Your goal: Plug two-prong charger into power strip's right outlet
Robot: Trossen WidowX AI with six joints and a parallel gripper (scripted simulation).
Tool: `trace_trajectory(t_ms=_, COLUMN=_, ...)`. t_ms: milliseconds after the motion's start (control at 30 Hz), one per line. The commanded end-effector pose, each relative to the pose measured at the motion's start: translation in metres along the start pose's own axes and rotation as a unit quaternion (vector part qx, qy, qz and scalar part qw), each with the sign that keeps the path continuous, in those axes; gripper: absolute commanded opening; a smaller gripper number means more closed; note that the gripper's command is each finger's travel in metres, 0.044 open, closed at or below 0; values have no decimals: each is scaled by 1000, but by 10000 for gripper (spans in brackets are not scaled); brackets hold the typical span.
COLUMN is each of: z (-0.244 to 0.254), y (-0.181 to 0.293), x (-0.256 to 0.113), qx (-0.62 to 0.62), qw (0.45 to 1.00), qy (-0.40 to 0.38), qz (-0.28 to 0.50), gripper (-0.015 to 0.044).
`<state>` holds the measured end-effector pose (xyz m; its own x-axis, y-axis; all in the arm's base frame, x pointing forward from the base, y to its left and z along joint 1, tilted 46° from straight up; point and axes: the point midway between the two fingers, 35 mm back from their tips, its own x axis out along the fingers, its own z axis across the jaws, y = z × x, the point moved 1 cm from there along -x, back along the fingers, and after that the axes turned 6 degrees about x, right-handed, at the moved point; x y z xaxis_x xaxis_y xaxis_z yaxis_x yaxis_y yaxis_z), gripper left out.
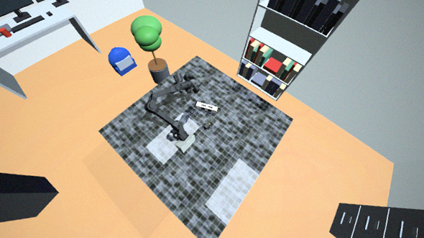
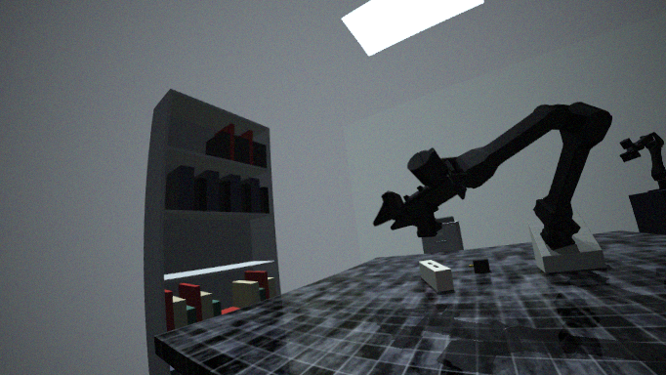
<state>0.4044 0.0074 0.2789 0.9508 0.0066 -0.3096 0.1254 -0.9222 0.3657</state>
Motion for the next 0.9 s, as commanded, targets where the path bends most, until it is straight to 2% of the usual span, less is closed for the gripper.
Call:
trace_trajectory(t_ms=0, z=1, y=0, x=1, qx=2, qw=1000, qy=-2, qz=-1, gripper=426)
trace_trajectory(t_ms=33, z=5, y=1, x=2, qx=7, qw=1000, qy=-9, qz=-2, gripper=440)
trace_trajectory(t_ms=433, z=101, y=9, x=26, qx=156, qw=973, qy=-166, qz=-31, gripper=440)
trace_trajectory(t_ms=867, z=200, y=12, x=20, qx=345, qw=880, qy=-326, qz=-30, gripper=440)
